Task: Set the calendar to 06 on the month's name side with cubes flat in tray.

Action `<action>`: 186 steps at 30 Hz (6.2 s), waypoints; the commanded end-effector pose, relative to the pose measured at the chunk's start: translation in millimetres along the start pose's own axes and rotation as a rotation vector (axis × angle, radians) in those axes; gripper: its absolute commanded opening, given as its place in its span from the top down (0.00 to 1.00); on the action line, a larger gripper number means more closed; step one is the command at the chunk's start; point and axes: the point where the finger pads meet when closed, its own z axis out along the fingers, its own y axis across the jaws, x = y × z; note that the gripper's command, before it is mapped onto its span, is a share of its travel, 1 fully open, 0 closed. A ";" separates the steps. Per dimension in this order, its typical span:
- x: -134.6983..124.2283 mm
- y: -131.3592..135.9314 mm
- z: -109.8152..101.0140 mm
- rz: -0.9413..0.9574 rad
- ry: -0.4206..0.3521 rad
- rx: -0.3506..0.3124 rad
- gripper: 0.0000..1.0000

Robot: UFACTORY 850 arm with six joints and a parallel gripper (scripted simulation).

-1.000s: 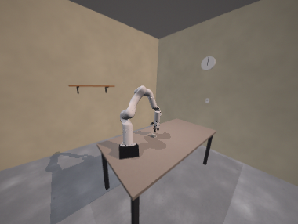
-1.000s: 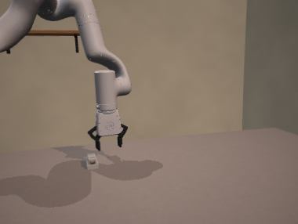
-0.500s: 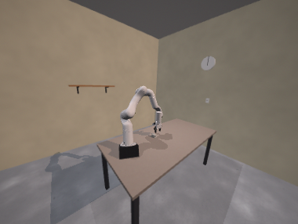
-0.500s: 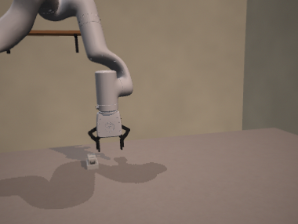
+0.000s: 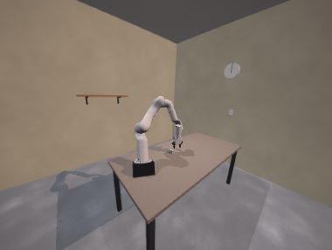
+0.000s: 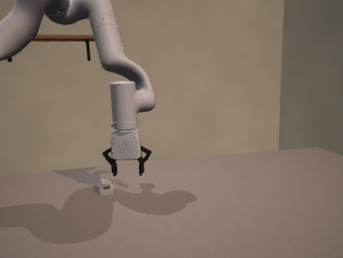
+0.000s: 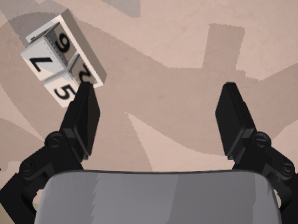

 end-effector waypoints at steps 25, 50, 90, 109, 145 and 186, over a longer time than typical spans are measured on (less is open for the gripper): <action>-23.8 10.1 -0.7 0.254 0.000 -0.001 0.00; -23.8 10.1 -0.7 0.254 0.000 -0.001 0.00; -23.8 10.1 -0.7 0.254 0.000 -0.001 0.00; -35.7 -7.9 -0.7 0.516 0.000 -0.001 0.00; -67.3 -55.8 -0.8 1.040 0.000 -0.001 0.00; -96.6 -100.3 -0.8 1.581 0.000 -0.001 0.00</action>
